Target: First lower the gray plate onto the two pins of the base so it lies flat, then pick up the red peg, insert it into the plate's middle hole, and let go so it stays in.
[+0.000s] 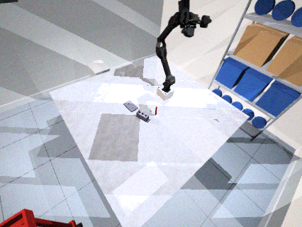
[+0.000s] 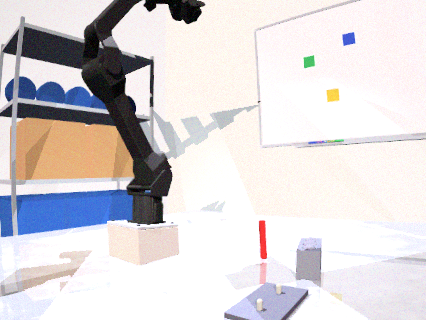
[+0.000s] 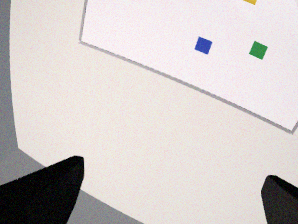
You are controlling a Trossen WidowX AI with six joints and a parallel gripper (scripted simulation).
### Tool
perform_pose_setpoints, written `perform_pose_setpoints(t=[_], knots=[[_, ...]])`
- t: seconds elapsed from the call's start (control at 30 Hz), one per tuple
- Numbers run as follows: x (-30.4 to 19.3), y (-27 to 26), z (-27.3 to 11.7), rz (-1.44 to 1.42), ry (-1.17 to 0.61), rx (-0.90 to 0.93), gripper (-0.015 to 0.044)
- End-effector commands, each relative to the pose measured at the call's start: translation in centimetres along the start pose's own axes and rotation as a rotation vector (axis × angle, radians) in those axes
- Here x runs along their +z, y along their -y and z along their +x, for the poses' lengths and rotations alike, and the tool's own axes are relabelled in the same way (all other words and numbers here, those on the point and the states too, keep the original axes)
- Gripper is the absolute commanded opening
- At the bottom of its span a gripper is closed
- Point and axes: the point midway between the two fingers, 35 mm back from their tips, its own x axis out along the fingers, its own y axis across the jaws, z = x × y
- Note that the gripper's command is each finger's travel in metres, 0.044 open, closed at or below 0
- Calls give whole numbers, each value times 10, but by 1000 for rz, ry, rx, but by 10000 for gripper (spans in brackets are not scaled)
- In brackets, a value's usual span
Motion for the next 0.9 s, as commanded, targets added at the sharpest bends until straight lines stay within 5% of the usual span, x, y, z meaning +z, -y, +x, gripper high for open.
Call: perform_pose_setpoints(t=[0.0,0.43,0.87], knots=[[0,0,0,0,0,0,426],[113,-8,80,-492,401,84,440],[286,-106,104,-803,1020,8,440]])
